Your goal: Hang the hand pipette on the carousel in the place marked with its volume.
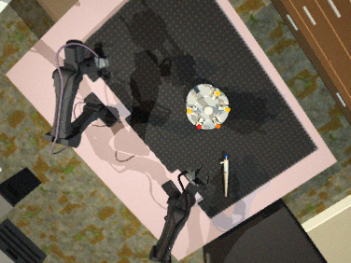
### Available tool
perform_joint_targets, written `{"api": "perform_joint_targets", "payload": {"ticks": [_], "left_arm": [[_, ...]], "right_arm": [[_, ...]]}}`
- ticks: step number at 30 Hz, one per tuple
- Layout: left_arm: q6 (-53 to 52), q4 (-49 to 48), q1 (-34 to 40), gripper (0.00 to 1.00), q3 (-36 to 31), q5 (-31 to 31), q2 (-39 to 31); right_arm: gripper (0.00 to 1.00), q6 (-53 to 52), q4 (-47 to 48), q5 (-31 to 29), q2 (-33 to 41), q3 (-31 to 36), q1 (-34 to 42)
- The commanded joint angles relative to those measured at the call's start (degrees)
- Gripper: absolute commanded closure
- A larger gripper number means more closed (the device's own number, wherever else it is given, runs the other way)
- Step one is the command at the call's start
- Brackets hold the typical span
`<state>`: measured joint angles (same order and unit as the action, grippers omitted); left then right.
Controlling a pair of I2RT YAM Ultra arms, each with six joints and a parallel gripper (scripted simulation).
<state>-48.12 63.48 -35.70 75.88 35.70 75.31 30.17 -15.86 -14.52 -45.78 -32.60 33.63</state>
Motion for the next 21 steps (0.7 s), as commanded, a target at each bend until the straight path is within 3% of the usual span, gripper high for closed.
{"api": "perform_joint_targets", "payload": {"ticks": [1, 7, 9, 19, 21], "left_arm": [[-0.4, -0.7, -0.5, 0.0, 0.9, 1.2, 0.1], [-0.4, -0.7, -0.5, 0.0, 0.9, 1.2, 0.1], [-0.4, -0.7, -0.5, 0.0, 0.9, 1.2, 0.1], [-0.4, -0.7, -0.5, 0.0, 0.9, 1.2, 0.1], [-0.4, -0.7, -0.5, 0.0, 0.9, 1.2, 0.1]], "right_arm": [[0.51, -0.6, 4.7, -6.8, -2.3, 1.1, 3.6], [0.51, 4.0, 14.6, -21.7, -9.4, 3.6, 17.9], [0.51, 1.9, 16.7, -25.4, -12.6, 1.0, 21.7], [0.51, 2.1, 20.3, -28.8, -15.7, 0.9, 21.7], [0.51, 4.3, 23.4, -33.1, -19.7, 0.5, 26.4]]}}
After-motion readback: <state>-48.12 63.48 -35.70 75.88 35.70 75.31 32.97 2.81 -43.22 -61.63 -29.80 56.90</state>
